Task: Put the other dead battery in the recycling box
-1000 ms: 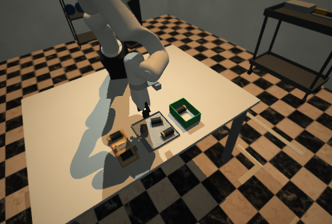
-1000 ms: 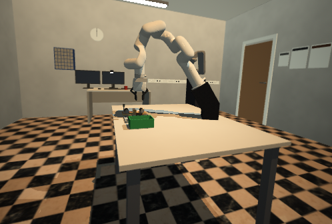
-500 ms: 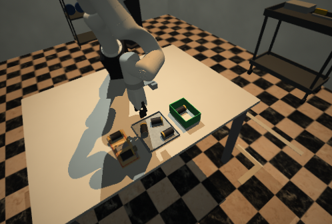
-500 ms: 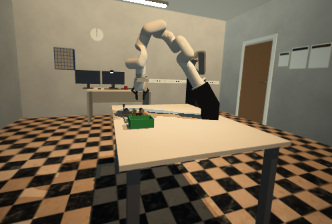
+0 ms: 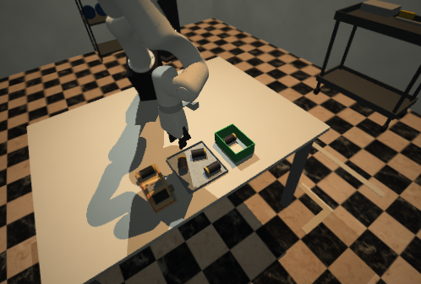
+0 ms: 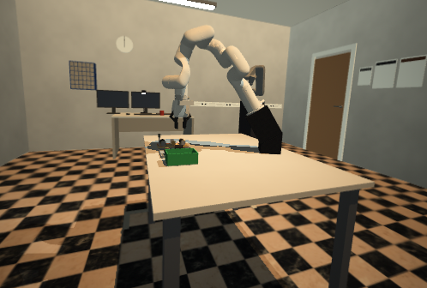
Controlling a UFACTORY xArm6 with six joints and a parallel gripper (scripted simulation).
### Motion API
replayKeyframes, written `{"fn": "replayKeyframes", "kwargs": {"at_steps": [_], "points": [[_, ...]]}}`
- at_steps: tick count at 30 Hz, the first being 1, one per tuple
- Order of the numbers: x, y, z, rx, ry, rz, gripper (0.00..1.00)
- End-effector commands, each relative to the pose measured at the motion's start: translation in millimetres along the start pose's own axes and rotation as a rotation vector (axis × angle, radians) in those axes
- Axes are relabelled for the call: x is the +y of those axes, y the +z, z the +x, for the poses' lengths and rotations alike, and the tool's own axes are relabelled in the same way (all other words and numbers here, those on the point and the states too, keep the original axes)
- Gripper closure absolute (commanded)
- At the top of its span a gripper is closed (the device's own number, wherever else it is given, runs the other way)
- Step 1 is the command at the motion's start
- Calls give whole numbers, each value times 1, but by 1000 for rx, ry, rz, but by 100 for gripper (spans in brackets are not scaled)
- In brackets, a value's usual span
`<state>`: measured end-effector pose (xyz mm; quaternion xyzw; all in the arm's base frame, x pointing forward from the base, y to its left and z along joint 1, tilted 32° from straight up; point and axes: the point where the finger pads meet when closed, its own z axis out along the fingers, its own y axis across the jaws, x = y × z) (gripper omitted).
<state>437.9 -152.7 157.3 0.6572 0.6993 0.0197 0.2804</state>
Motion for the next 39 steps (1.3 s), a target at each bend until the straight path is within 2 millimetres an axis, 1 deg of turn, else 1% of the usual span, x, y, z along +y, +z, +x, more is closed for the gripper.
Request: {"fn": "replayKeyframes", "kwargs": {"at_steps": [1,8,10,17,22,25,31,39], "points": [[1,-1,0,9,-134,1,49],[1,-1,0,9,-424,-1,49],[1,-1,0,9,-424,-1,49],[1,-1,0,9,-691,-2,49],[1,-1,0,9,-832,-3,49],[1,-1,0,9,-888,-3,49],[1,-1,0,9,-932,-3,49],[1,-1,0,9,-946,-3,49]]}}
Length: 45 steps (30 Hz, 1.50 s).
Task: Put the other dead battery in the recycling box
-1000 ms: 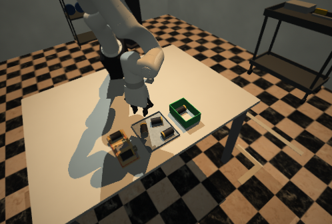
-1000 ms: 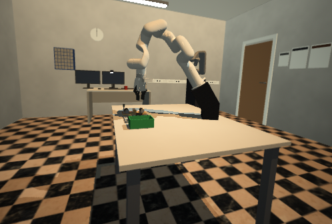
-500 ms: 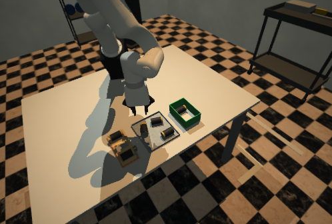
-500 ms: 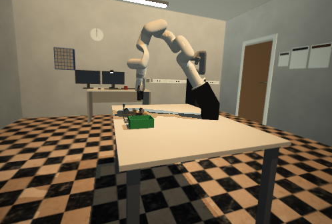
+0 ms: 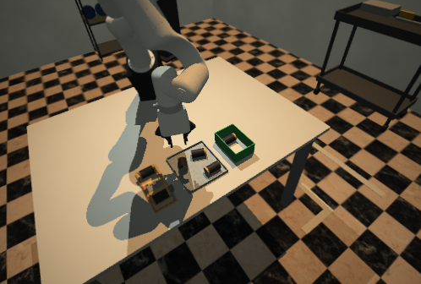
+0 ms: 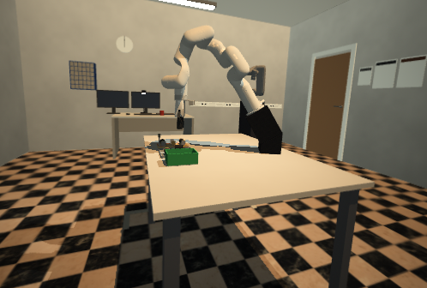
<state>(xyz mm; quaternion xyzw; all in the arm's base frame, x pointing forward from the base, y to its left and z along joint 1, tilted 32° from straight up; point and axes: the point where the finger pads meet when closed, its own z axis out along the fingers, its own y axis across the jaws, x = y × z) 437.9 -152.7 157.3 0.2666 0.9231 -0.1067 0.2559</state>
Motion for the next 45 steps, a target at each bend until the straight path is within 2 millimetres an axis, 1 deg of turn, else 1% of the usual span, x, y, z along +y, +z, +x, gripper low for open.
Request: {"fn": "replayKeyframes", "kwargs": {"at_steps": [1,6,7,9,13,14,16,45], "points": [[0,-1,-1,-1,-1,-1,49],[0,0,-1,-1,-1,-1,49],[0,2,-1,-1,-1,-1,49],[0,17,-1,-1,-1,-1,49],[0,60,-1,-1,-1,-1,49],[0,67,-1,-1,-1,-1,49],[0,76,-1,-1,-1,-1,49],[1,78,-2,-1,-1,-1,49]]}}
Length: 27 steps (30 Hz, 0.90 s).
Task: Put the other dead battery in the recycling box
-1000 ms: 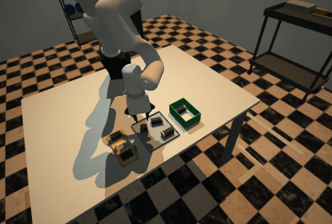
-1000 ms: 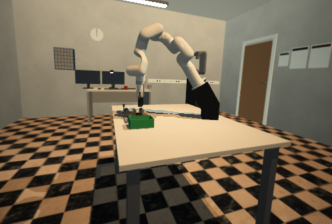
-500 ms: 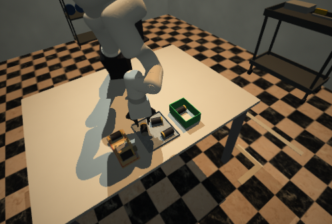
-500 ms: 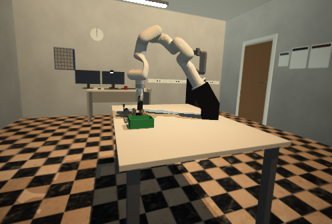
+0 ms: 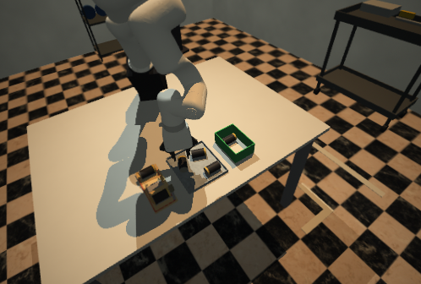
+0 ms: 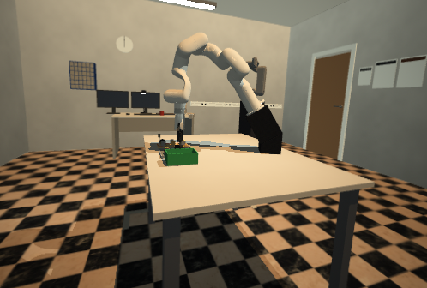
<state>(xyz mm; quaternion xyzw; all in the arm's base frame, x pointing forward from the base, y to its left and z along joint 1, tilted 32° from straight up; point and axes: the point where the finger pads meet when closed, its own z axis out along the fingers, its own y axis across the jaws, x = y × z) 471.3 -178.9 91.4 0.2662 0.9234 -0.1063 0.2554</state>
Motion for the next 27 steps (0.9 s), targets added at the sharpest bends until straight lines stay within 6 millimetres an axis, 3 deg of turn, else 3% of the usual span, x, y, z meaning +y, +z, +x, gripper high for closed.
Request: {"fn": "replayKeyframes", "kwargs": {"at_steps": [1,11,17,27], "points": [[0,-1,-1,-2,0,-1,49],[0,9,-1,-2,0,-1,49],[0,32,-1,-2,0,-1,49],[0,37,-1,-2,0,-1,49]]}}
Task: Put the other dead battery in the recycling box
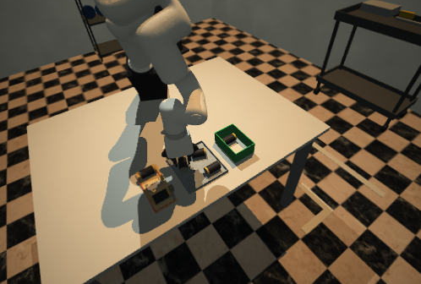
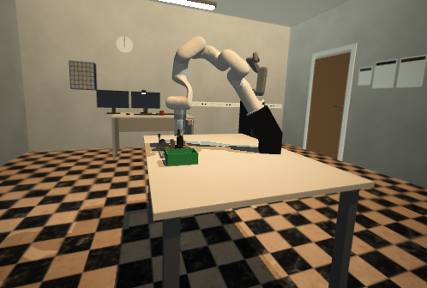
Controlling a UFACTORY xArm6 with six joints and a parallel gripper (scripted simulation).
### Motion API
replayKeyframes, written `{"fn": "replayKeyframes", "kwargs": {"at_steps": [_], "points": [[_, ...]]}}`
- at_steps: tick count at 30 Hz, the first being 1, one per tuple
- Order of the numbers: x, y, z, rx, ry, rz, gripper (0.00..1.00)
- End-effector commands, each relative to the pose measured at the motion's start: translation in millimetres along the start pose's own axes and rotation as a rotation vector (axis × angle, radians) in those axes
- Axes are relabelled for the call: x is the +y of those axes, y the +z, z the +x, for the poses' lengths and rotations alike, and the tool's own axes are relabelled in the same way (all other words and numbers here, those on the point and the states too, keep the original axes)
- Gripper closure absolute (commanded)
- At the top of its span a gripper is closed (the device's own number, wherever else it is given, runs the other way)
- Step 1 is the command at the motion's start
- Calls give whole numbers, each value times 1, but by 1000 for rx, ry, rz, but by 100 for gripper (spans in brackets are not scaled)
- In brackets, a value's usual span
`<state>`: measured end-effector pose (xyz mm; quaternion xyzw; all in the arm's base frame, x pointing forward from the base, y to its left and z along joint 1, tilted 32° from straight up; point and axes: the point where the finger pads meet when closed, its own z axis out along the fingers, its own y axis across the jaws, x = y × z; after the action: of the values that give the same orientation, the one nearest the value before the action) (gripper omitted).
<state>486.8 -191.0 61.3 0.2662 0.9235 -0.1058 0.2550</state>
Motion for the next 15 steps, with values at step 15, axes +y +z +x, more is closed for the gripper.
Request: {"fn": "replayKeyframes", "kwargs": {"at_steps": [15], "points": [[0,8,-1,-3,0,0,72]]}}
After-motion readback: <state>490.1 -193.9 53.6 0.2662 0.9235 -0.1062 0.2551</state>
